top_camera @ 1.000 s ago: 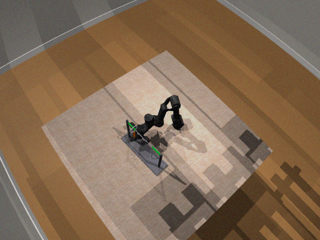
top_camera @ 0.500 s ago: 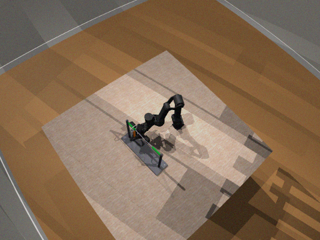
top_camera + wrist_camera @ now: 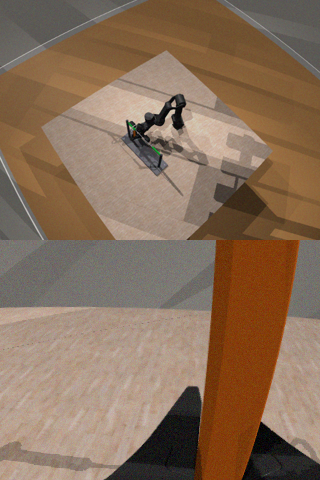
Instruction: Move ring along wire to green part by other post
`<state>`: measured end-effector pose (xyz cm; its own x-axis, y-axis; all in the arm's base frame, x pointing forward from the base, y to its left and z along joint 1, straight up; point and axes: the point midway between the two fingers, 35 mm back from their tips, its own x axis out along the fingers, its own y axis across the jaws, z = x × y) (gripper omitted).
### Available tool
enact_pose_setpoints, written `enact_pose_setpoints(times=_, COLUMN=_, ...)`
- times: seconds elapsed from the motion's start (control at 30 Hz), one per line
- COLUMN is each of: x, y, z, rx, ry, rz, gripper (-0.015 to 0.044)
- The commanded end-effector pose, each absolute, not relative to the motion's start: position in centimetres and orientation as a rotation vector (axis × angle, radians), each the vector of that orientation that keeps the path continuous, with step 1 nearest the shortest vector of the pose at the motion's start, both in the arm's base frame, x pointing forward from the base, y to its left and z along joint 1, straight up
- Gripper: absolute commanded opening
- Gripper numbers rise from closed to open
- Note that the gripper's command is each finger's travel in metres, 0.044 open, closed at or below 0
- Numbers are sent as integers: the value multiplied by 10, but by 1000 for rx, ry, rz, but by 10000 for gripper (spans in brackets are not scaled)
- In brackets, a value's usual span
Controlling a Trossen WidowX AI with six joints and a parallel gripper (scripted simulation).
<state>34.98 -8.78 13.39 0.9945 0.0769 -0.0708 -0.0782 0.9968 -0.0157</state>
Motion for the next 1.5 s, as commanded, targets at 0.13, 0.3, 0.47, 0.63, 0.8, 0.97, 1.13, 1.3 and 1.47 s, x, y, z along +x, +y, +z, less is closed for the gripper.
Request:
enact_pose_setpoints(times=0.13, x=351, y=-89, z=135, rx=-18, ry=68, rz=74, gripper=-150)
enact_pose_setpoints(times=0.3, x=351, y=-89, z=135, rx=-18, ry=68, rz=74, gripper=-150)
enact_pose_setpoints(times=0.47, x=350, y=-87, z=135, rx=-18, ry=68, rz=74, gripper=-150)
enact_pose_setpoints(times=0.63, x=350, y=-82, z=135, rx=-16, ry=67, rz=74, gripper=-150)
enact_pose_setpoints(times=0.8, x=350, y=-77, z=135, rx=-15, ry=67, rz=74, gripper=-150)
enact_pose_setpoints(times=0.97, x=349, y=-72, z=135, rx=-15, ry=66, rz=74, gripper=-150)
enact_pose_setpoints(times=1.13, x=349, y=-67, z=135, rx=-14, ry=65, rz=74, gripper=-150)
enact_pose_setpoints(times=1.3, x=349, y=-62, z=135, rx=-13, ry=65, rz=74, gripper=-150)
enact_pose_setpoints(times=1.47, x=348, y=-57, z=135, rx=-12, ry=64, rz=73, gripper=-150)
